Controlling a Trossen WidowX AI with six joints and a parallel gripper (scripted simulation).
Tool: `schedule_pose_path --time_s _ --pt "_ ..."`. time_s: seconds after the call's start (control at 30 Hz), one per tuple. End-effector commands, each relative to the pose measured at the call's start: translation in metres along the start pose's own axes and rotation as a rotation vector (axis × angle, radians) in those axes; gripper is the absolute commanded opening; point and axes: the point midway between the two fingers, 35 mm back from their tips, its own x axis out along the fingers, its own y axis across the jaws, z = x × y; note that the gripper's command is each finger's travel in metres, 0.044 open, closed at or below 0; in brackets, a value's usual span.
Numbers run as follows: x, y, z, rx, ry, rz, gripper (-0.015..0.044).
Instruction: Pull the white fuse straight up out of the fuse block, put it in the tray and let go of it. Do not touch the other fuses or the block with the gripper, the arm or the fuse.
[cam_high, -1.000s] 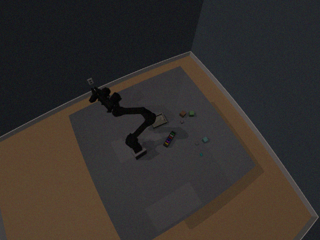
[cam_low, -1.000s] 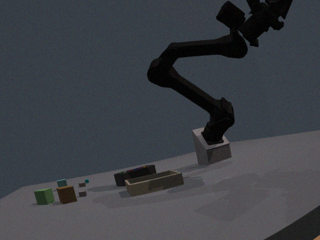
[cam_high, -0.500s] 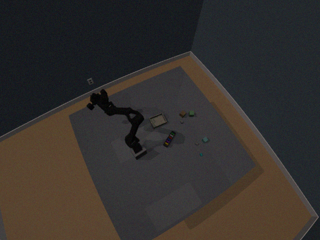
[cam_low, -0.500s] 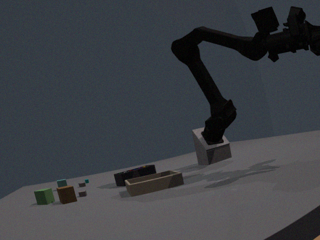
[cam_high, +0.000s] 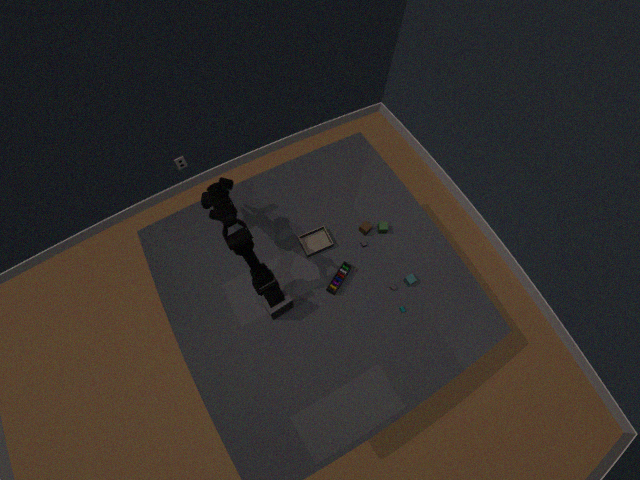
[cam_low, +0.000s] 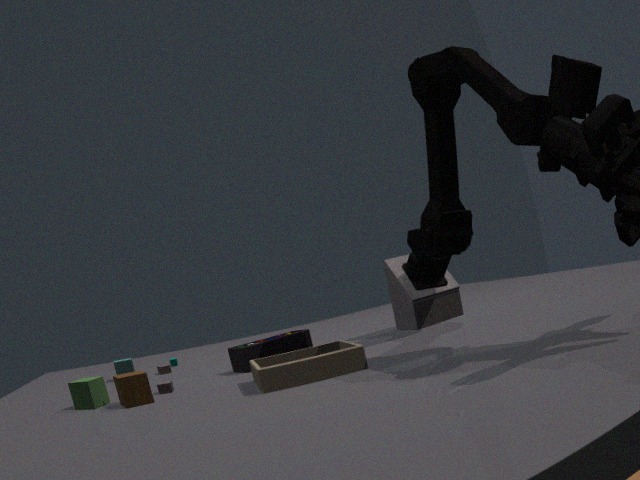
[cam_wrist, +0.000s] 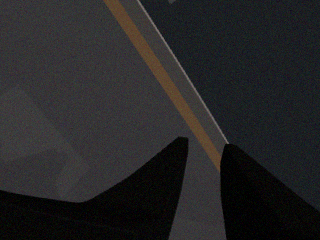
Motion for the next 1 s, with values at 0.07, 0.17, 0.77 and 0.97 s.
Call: schedule_pose_path --time_s 0.07,0.17,0.77,0.97 --pt "0.016 -0.02 -0.094 -0.172 0.269 0.032 0.0074" --pt "0.013 -0.031 -0.141 -0.228 0.396 0.059 0.0074" --pt "-0.136 -0.081 -0.392 -0.236 1.059 0.352 0.0074" --pt "-0.172 -0.087 -0.42 -0.162 1.19 0.348 0.0074"
